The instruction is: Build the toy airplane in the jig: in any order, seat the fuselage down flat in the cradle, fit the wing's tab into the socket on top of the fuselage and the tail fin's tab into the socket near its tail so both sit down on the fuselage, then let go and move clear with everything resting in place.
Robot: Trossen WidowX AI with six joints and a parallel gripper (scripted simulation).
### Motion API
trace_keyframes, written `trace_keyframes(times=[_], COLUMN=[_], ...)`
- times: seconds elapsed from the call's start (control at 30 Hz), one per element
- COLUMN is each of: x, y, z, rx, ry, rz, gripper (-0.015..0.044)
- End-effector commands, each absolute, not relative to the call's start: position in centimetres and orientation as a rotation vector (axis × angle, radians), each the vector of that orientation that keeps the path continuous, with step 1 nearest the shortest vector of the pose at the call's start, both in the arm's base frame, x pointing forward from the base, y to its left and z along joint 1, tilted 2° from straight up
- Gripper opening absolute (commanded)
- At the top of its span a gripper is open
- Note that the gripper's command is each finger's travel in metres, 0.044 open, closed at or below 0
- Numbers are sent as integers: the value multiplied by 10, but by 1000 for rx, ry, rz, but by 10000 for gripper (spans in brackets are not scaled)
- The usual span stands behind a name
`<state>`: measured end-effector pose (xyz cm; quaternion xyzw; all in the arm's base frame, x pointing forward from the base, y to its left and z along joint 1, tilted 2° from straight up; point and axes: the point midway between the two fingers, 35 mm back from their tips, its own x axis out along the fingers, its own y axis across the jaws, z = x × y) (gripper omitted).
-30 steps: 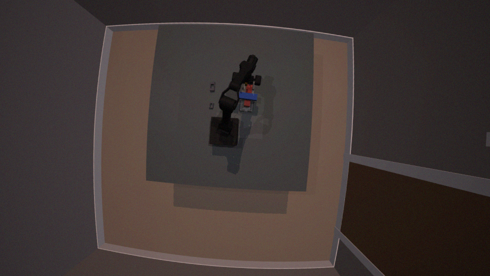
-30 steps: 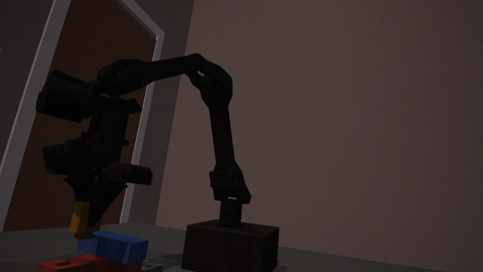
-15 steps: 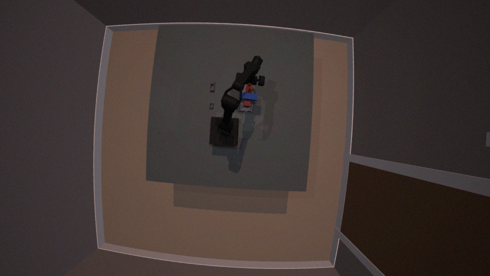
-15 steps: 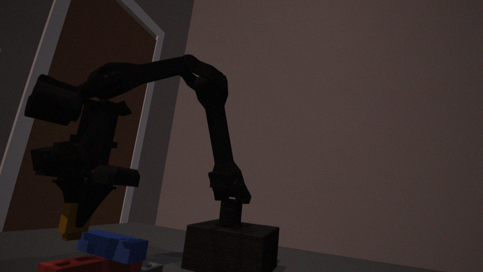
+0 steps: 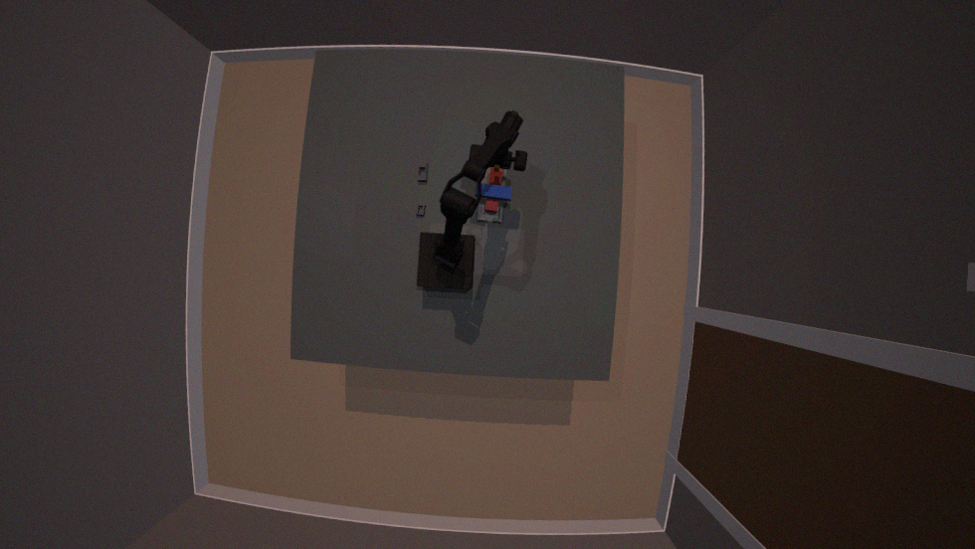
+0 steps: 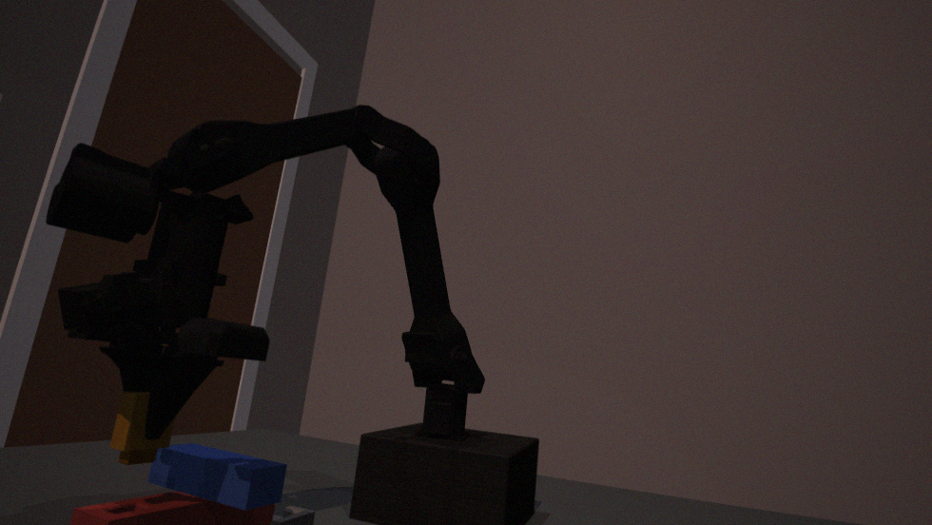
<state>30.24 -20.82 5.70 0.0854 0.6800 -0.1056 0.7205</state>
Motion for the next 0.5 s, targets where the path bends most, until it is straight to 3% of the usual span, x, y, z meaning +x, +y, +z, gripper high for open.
trace_keyframes(times=[0.0,0.47], x=[304,306], y=[-208,-209], z=[57,37], rx=[187,187], ry=[1499,1499], rz=[-225,-225], gripper=[65,65])
